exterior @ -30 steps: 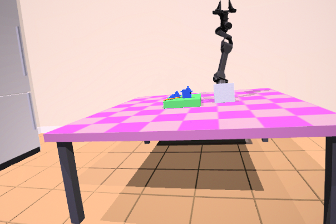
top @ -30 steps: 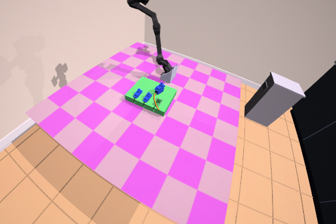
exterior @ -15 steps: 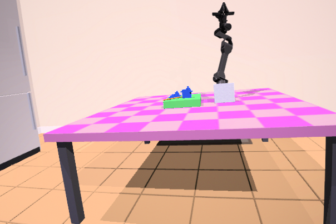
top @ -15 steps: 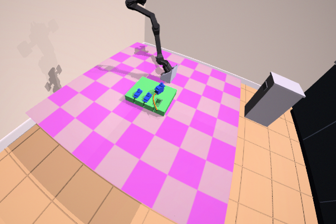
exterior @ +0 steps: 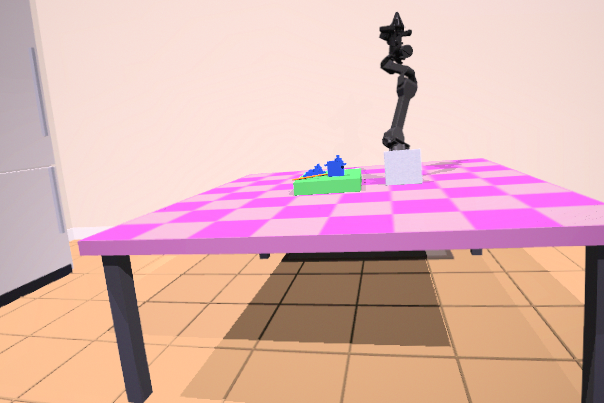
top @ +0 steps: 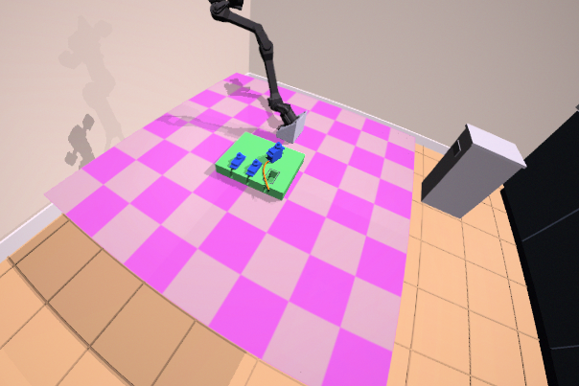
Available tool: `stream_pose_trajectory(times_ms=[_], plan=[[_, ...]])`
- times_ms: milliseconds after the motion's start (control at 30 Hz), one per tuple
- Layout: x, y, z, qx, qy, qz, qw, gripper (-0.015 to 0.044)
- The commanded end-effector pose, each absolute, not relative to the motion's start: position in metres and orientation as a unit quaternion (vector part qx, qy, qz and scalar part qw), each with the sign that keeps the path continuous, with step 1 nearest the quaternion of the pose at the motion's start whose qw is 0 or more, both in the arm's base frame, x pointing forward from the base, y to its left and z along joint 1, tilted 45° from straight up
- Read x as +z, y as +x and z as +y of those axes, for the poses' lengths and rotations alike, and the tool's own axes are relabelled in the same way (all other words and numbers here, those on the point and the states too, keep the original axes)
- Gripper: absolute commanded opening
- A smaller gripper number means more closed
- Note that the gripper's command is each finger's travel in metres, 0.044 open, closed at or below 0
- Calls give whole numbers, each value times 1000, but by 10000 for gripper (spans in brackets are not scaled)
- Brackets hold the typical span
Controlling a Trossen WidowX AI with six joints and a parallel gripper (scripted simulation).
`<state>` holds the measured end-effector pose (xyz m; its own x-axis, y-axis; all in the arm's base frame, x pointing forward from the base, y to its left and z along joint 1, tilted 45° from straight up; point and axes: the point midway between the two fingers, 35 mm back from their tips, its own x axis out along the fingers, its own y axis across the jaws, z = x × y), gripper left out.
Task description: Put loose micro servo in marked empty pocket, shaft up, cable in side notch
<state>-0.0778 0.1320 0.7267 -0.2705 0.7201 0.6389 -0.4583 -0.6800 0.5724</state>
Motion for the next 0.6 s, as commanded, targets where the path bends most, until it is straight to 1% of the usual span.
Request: stream_pose_trajectory(times_ms=[0,567], plan=[[735,-62,116,779,509,158,331,0],[746,-32,87,762,566,204,239,0]])
